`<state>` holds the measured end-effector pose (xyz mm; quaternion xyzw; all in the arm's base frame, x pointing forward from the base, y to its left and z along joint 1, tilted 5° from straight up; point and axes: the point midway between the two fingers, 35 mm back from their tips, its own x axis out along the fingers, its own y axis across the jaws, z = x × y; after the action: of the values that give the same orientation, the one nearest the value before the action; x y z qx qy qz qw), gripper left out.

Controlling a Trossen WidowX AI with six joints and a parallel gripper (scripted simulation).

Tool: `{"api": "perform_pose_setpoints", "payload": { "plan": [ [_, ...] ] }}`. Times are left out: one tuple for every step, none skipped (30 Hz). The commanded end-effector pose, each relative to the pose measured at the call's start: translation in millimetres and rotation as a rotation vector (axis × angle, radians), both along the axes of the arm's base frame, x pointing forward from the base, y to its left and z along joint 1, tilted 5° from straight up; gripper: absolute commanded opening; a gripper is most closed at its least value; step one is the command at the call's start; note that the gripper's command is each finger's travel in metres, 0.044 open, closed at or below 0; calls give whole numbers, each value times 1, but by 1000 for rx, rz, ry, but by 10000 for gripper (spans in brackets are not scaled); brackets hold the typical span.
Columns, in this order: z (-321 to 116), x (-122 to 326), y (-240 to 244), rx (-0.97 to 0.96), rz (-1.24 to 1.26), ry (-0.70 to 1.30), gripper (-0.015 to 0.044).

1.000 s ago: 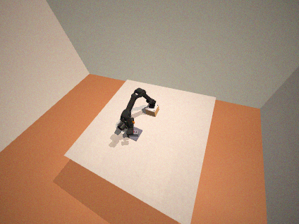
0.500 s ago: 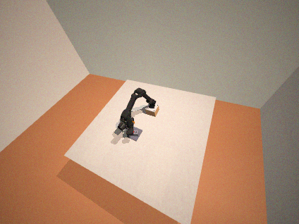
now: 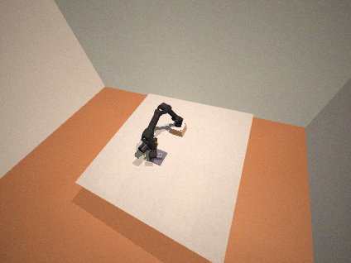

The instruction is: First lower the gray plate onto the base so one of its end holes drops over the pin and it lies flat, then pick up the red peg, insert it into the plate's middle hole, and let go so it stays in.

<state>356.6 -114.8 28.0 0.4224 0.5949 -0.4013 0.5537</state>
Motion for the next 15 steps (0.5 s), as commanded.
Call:
{"api": "perform_pose_setpoints", "payload": {
  "plan": [
    [4, 0, 0, -6, -5, -2, 150],
    [4, 0, 0, -6, -5, -2, 150],
    [5, 0, 0, -6, -5, -2, 150],
    [5, 0, 0, -6, -5, -2, 150],
    [6, 0, 0, -6, -5, -2, 150],
    [6, 0, 1, -6, -5, -2, 150],
    [7, 0, 1, -6, -5, -2, 150],
    [7, 0, 1, -6, -5, -2, 150],
    [8, 0, 1, -6, -5, -2, 150],
    [8, 0, 1, -6, -5, -2, 150],
    [9, 0, 1, -6, -5, -2, 150],
    [9, 0, 1, -6, -5, -2, 150],
    [10, 0, 2, -6, -5, -2, 150],
    [10, 0, 2, -6, -5, -2, 150],
    [11, 0, 2, -6, -5, -2, 150]
  ]
}}
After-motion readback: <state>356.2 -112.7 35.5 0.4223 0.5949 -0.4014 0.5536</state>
